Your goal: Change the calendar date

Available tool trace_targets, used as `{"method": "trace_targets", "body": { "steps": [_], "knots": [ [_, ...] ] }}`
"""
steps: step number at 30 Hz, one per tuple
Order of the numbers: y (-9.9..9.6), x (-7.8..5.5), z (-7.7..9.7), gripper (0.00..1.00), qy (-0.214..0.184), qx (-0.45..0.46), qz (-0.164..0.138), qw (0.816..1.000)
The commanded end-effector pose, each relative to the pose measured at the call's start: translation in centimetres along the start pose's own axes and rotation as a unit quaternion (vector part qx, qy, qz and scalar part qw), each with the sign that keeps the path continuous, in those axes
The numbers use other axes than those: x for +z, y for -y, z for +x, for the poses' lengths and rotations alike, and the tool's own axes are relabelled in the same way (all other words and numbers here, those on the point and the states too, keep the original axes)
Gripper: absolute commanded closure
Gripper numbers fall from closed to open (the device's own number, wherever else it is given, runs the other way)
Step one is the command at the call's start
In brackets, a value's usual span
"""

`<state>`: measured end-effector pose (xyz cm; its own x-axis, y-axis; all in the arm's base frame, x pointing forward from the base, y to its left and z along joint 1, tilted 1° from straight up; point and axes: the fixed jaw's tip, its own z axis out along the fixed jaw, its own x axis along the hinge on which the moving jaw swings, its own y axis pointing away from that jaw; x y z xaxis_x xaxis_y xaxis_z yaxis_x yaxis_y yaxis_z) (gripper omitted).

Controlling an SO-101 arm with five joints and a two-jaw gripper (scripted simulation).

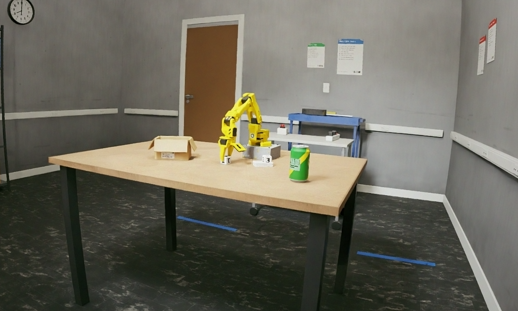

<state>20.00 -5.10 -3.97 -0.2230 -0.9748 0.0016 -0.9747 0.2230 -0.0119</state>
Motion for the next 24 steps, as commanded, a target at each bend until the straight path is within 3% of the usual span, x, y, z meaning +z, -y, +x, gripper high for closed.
{"method": "trace_targets", "body": {
  "steps": [1, 24],
  "knots": [
    [-0.01, 0.15, 0.13, 0.80, 0.001, 0.008, -0.005, 1.000],
    [-0.01, 0.15, 0.13, 1.00, 0.001, 0.008, -0.005, 1.000]
  ]
}}
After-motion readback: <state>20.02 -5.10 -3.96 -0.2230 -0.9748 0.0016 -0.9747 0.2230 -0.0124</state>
